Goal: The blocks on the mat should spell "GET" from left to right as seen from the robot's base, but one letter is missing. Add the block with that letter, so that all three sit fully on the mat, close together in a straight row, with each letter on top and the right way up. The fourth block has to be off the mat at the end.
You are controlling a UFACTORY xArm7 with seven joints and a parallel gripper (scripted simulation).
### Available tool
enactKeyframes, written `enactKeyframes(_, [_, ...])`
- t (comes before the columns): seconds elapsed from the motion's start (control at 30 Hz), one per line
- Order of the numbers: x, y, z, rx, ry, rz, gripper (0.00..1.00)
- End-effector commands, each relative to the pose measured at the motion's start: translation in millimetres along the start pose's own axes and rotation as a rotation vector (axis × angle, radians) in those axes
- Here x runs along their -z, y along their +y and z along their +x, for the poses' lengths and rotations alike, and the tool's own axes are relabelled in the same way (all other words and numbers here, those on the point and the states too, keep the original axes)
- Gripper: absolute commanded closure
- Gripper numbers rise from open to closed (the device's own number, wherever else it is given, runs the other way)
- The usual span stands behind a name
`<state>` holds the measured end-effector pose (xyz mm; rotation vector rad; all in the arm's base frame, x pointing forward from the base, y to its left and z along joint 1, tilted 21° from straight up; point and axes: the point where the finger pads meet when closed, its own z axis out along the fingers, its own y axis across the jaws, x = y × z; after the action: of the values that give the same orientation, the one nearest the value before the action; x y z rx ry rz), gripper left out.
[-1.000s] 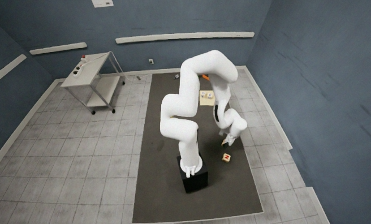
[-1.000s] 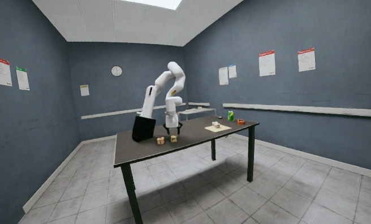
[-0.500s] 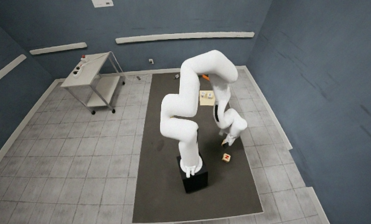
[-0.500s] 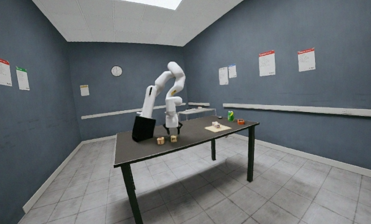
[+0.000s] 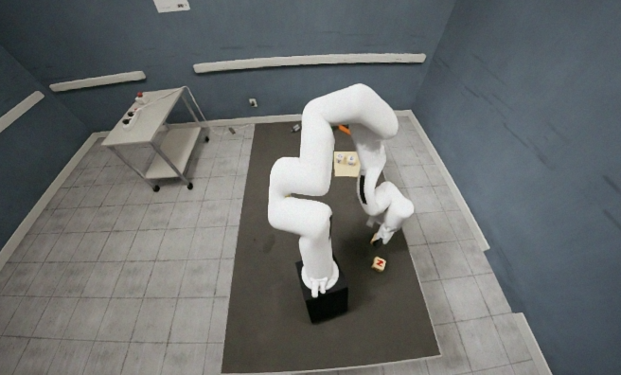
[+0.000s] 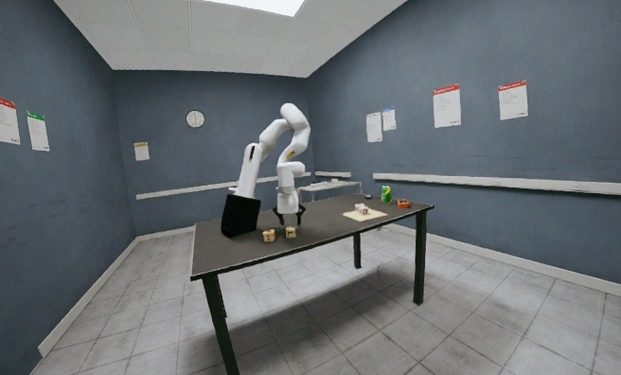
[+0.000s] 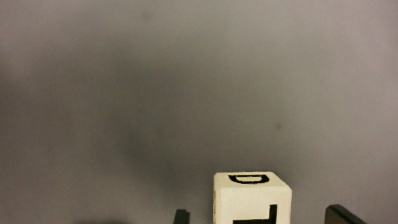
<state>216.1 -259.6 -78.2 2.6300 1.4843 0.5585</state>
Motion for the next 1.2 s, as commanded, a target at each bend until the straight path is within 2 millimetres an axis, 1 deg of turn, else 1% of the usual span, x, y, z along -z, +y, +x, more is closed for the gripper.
enactKeyframes(0.0, [1,1,-1,-0.001,-0.002,-0.002,0.13])
enactKeyframes(0.3, [0,1,-1,-0.001,-0.002,-0.002,0.13])
enactKeyframes(0.43, [-3,1,-1,-0.001,-0.002,-0.002,0.13])
enactKeyframes(0.7, [-23,1,-1,-0.001,-0.002,-0.002,0.13])
enactKeyframes(0.77, [-23,1,-1,-0.001,-0.002,-0.002,0.13])
enactKeyframes(1.0, [-44,1,-1,-0.001,-0.002,-0.002,0.13])
enactKeyframes(1.17, [-50,1,-1,-0.001,-0.002,-0.002,0.13])
